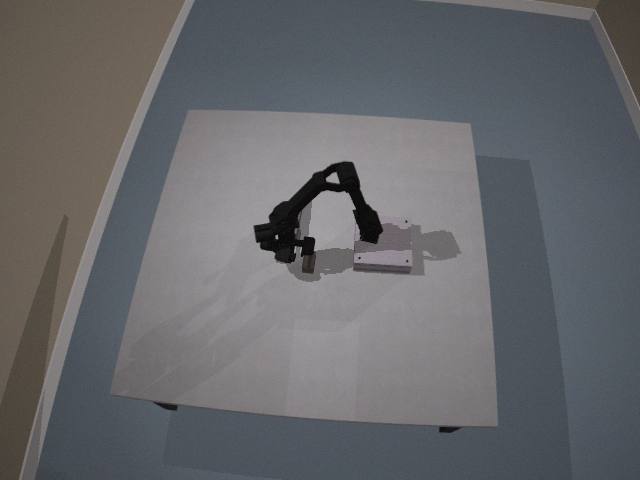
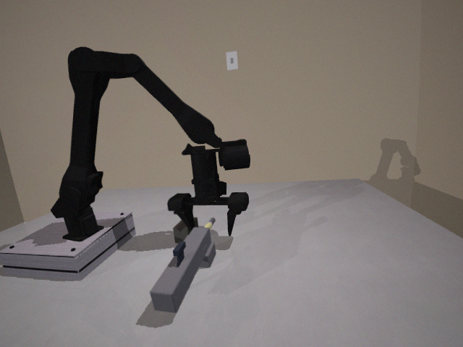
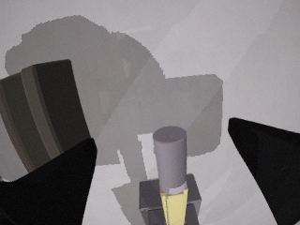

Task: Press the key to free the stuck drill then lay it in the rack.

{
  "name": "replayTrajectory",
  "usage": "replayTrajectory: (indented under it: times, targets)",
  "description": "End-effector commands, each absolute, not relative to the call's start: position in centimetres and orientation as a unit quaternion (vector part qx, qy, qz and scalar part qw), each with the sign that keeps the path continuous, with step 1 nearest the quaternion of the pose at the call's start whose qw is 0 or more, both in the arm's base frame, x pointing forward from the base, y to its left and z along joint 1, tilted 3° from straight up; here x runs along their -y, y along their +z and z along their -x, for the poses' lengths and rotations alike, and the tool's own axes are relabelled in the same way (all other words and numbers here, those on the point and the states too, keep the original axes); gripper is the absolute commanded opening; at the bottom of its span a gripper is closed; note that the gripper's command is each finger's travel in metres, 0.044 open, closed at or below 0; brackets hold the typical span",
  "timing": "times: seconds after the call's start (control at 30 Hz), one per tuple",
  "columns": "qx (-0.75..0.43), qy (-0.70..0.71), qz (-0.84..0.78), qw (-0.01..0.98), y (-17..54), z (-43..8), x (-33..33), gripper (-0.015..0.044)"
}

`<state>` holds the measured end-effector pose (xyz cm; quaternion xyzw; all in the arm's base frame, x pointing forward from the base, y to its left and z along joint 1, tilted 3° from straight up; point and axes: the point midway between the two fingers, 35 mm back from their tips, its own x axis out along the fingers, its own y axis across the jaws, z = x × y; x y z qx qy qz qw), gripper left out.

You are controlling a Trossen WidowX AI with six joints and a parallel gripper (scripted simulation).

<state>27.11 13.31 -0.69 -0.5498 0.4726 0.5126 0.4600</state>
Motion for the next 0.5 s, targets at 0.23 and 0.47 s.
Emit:
replayTrajectory:
  times: [0.23, 0.47]
  targets:
    - [-0.472, 0.513, 0.551, 0.46, -0.92, -27.22, -12.73, 0.044]
    - [-0.472, 0.514, 0.549, 0.461, -0.96, -27.22, -12.72, 0.0414]
